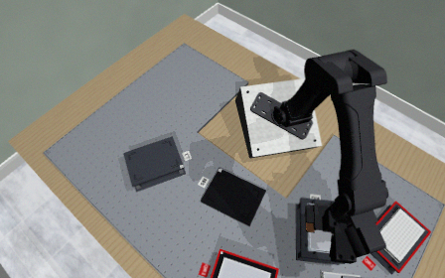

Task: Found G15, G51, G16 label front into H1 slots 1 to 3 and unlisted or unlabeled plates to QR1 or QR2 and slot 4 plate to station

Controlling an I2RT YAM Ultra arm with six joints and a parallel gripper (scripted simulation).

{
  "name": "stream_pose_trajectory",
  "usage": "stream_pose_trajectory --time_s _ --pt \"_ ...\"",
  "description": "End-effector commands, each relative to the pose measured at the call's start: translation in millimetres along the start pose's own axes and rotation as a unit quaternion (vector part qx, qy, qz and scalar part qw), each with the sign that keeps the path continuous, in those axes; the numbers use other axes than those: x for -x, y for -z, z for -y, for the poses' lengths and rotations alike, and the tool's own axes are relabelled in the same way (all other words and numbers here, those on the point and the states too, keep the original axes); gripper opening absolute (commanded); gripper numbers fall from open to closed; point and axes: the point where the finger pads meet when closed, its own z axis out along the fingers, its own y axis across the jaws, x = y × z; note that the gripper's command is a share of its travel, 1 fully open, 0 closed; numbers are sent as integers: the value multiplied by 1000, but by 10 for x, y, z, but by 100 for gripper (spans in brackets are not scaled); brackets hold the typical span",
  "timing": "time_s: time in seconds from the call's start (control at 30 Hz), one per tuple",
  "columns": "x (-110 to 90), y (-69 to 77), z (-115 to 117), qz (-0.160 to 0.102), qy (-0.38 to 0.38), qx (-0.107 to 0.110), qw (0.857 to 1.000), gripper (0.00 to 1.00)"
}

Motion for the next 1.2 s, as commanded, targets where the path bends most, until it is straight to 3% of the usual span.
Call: stream_pose_trajectory --time_s 0.0,1.17 --pt "35 28 -11 8 0 3 1000 86" --pt "34 328 -7 8 0 3 1000 86"
